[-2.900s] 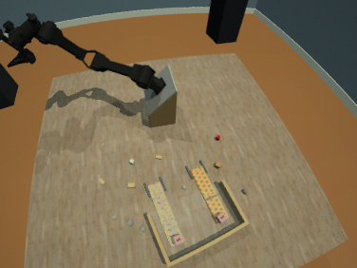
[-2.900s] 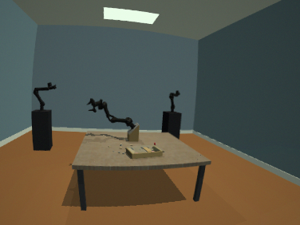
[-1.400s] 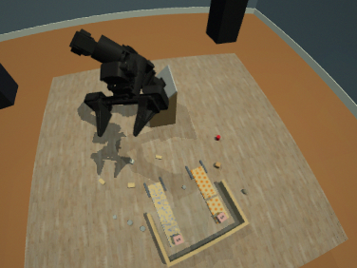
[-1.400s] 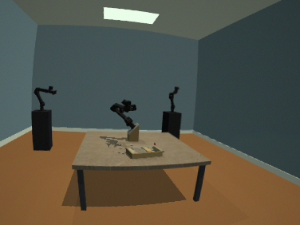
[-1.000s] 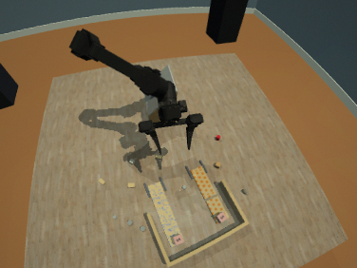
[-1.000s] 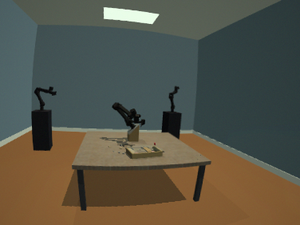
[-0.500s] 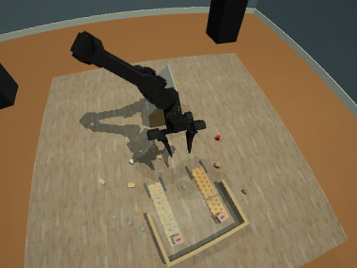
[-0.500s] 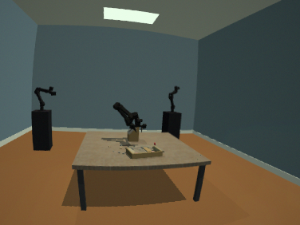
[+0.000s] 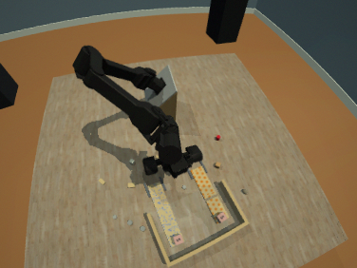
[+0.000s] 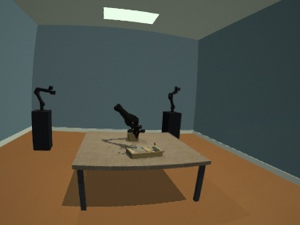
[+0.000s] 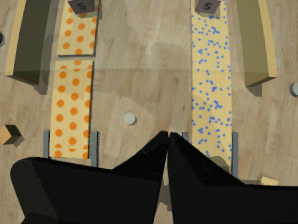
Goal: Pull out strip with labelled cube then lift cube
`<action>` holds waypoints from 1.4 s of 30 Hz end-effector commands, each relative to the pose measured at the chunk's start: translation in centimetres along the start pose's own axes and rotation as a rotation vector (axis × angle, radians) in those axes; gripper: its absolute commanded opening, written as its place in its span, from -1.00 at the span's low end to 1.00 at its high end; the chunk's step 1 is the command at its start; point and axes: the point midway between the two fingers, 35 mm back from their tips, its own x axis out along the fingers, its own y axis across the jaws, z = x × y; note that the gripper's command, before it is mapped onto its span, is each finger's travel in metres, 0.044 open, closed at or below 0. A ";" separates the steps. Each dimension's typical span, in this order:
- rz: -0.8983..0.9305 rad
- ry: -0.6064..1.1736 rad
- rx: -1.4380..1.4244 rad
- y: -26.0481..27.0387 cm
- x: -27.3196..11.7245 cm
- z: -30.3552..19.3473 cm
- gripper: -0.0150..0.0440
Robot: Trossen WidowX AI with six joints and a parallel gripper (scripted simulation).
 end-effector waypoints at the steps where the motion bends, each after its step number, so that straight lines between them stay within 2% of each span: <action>1: 0.010 0.283 -0.054 -4.0 3.2 -0.6 -0.49; 7: 0.026 0.444 -0.088 -7.0 4.3 -1.5 -0.49; 19: 0.026 0.444 -0.088 -7.2 4.6 -1.4 -0.49; 42: 0.026 0.444 -0.088 -7.3 8.0 -3.0 -0.49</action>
